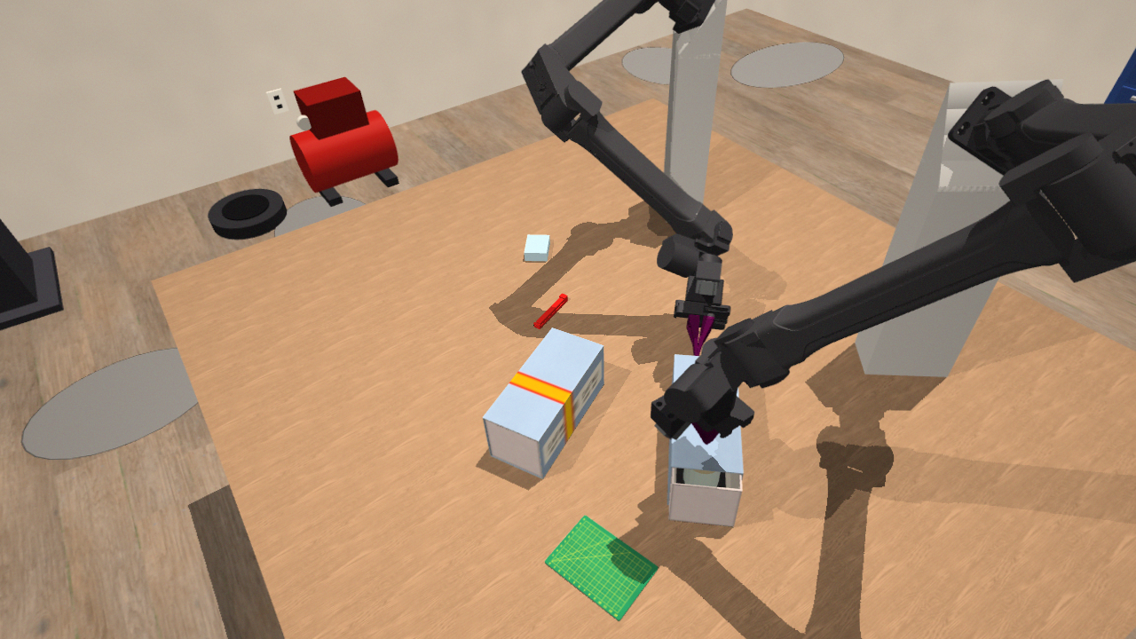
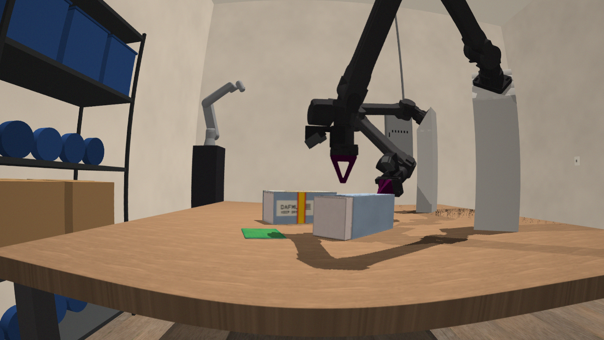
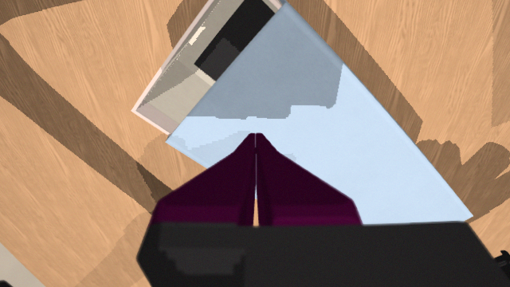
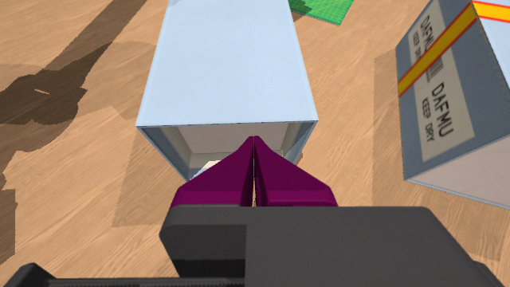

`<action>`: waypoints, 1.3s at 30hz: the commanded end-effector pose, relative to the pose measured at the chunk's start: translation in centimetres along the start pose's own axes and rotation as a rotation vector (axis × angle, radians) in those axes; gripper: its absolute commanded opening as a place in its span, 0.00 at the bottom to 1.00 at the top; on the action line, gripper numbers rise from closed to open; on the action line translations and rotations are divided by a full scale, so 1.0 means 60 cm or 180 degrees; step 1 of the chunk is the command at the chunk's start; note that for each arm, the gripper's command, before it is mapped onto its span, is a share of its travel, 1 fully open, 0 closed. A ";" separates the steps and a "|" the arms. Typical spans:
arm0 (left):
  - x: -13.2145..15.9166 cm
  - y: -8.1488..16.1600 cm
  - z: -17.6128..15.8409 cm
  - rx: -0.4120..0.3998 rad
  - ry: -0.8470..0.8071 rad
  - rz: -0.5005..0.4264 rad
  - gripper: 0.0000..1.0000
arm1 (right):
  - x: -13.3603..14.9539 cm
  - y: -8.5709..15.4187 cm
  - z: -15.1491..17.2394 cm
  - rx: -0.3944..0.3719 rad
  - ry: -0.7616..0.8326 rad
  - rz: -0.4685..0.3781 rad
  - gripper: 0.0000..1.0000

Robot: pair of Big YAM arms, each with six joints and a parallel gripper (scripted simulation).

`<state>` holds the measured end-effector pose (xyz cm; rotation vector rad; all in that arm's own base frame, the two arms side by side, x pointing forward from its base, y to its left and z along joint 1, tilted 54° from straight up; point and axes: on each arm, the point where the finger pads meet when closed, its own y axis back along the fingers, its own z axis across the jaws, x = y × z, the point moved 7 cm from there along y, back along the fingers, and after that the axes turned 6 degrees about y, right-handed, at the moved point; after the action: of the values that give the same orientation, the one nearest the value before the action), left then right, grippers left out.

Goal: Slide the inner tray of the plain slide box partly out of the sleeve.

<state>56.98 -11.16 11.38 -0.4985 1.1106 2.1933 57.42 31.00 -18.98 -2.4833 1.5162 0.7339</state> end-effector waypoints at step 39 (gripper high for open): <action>-0.018 0.007 0.008 0.0001 0.0068 -0.0064 0.00 | 0.029 0.046 -0.077 0.0105 0.0022 0.0058 0.00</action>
<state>57.10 -11.10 11.32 -0.5013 1.1119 2.1923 56.94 29.39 -16.60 -2.4796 1.5081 0.7256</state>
